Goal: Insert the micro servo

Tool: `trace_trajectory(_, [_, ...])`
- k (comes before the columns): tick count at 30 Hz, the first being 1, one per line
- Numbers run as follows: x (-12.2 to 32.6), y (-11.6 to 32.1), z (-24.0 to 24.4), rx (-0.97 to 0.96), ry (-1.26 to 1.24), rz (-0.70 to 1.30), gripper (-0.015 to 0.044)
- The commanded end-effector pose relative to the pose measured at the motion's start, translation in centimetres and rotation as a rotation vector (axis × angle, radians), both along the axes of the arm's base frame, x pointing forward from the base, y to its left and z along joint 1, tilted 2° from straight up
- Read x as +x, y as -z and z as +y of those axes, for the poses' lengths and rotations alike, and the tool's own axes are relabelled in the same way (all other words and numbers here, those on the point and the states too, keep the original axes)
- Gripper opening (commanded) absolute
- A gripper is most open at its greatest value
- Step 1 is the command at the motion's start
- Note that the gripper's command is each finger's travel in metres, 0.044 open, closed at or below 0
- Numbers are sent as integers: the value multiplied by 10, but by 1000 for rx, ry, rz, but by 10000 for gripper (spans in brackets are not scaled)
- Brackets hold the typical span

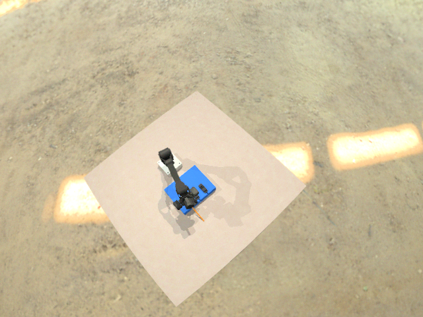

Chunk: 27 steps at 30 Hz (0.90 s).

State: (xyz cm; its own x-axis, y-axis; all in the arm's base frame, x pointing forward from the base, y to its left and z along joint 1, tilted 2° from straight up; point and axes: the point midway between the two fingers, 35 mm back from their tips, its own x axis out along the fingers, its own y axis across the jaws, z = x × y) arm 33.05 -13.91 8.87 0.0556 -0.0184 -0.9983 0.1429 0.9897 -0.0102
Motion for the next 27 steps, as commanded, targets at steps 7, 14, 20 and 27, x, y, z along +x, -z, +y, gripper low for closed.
trace_trajectory(7, [1,10,0,0,5,-2,0])
trace_trajectory(14, [1,17,0,0,5,-2,0])
trace_trajectory(20, [1,23,0,0,5,-2,0])
trace_trajectory(27, [2,30,0,0,5,-2,0])
